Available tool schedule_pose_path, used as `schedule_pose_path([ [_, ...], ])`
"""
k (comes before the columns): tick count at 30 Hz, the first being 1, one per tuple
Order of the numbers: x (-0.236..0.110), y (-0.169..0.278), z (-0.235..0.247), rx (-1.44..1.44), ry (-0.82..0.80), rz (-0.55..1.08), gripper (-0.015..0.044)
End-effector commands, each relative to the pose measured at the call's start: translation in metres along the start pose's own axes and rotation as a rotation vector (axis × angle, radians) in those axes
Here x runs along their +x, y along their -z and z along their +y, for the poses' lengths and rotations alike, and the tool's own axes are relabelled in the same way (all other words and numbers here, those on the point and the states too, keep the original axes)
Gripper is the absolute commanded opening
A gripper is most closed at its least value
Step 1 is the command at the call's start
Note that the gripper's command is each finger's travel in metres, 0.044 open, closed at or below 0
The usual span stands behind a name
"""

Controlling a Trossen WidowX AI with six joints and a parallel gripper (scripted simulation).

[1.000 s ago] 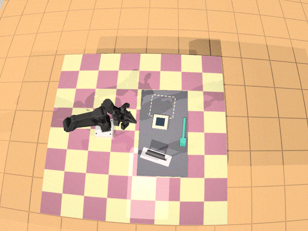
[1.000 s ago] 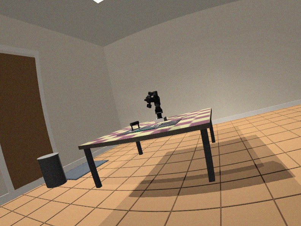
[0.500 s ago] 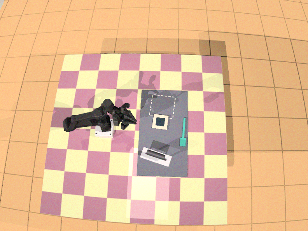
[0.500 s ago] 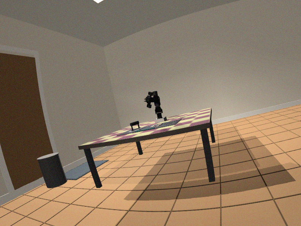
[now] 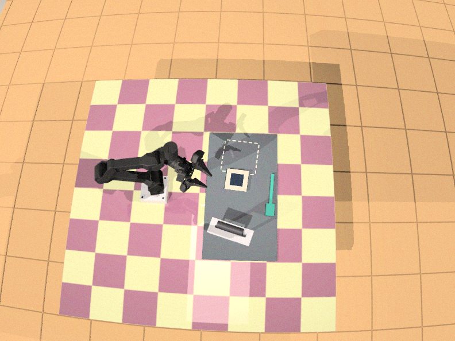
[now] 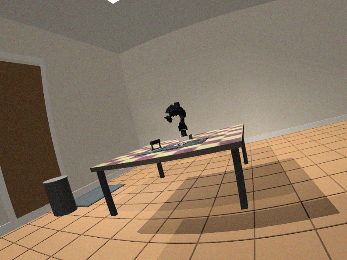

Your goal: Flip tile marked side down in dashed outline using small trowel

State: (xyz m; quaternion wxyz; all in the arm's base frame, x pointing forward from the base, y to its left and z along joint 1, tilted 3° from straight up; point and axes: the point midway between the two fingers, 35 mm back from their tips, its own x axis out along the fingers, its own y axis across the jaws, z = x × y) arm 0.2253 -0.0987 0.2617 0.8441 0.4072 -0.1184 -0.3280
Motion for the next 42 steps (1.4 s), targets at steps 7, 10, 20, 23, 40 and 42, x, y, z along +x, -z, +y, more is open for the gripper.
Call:
schedule_pose_path([
  [7,0.032,0.006,0.007,-0.287,0.132,0.133,0.027],
  [10,0.042,0.009,0.006,-0.366,0.173,0.182,0.027],
  [20,0.078,0.018,-0.009,-0.609,0.306,0.369,0.027],
  [23,0.089,0.021,-0.016,-0.67,0.342,0.433,0.027],
  [40,0.143,0.03,-0.072,-0.901,0.493,0.861,0.027],
  [42,0.149,0.031,-0.081,-0.916,0.503,0.924,0.027],
])
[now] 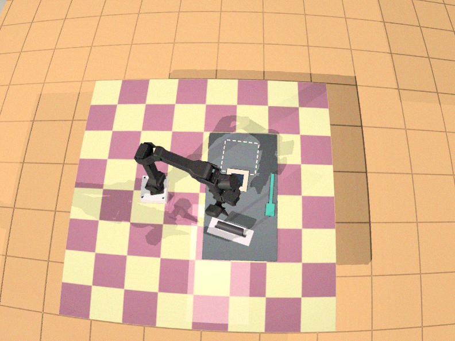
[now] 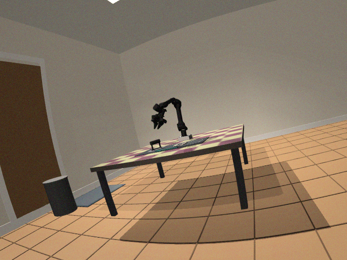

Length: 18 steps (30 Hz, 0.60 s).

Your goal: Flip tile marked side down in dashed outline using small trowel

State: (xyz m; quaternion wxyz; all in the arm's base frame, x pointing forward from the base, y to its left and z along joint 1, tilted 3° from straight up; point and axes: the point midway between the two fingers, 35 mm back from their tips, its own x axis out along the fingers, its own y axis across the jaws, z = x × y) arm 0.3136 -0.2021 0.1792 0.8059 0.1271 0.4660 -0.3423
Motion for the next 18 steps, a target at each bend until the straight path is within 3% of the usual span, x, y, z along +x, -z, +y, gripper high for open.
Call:
schedule_pose_path([
  [1,0.018,-0.002,-0.008,-0.06,-0.013,0.099,0.027],
  [18,0.088,0.018,-0.032,-0.191,-0.225,0.54,0.027],
])
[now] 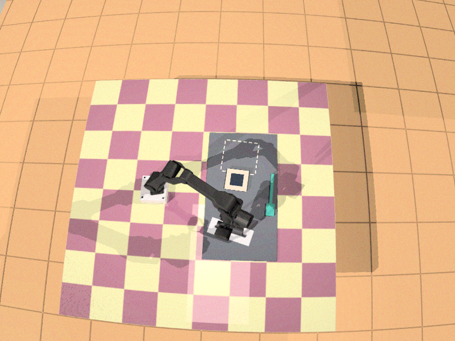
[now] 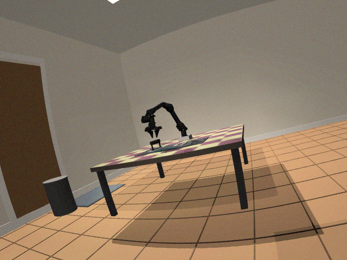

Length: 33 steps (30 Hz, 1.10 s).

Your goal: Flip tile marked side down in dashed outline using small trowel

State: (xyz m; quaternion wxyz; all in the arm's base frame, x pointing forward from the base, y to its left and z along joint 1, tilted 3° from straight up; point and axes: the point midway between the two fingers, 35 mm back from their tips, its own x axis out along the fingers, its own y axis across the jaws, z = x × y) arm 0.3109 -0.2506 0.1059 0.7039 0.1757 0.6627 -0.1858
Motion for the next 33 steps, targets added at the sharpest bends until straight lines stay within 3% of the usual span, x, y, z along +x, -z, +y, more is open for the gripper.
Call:
schedule_pose_path([
  [1,0.006,0.0,-0.004,-0.019,-0.045,0.046,0.027],
  [33,0.05,0.0,-0.003,-0.014,-0.045,0.046,0.027],
])
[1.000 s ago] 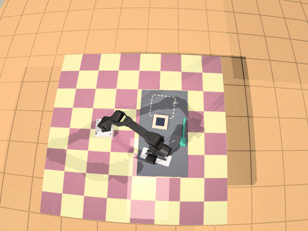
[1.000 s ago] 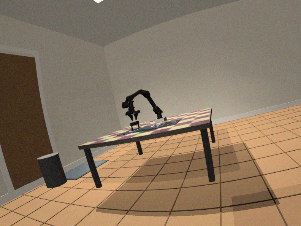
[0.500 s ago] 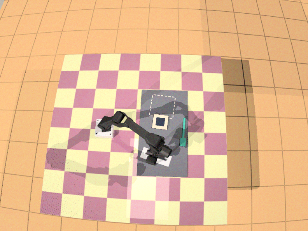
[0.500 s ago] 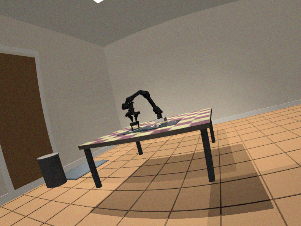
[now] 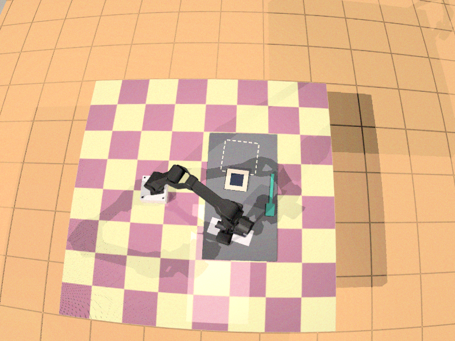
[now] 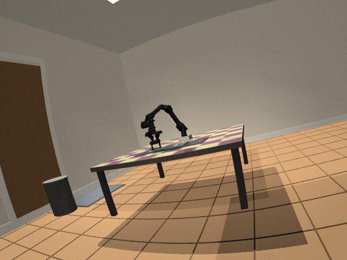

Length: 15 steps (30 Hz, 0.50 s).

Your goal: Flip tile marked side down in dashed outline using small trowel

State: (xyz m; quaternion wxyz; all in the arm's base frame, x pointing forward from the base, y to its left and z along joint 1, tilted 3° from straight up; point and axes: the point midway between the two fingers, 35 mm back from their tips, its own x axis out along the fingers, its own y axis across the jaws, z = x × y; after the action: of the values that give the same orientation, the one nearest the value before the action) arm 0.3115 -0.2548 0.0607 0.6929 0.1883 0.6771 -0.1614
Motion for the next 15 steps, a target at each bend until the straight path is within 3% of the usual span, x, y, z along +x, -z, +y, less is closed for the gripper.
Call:
schedule_pose_path([
  [1,0.0047,0.0,0.0006,0.002,-0.003,-0.002,0.027],
  [5,0.0047,0.0,0.0006,0.002,-0.003,-0.002,0.0165],
  [15,0.0047,0.0,0.0006,0.002,-0.003,-0.002,0.013],
])
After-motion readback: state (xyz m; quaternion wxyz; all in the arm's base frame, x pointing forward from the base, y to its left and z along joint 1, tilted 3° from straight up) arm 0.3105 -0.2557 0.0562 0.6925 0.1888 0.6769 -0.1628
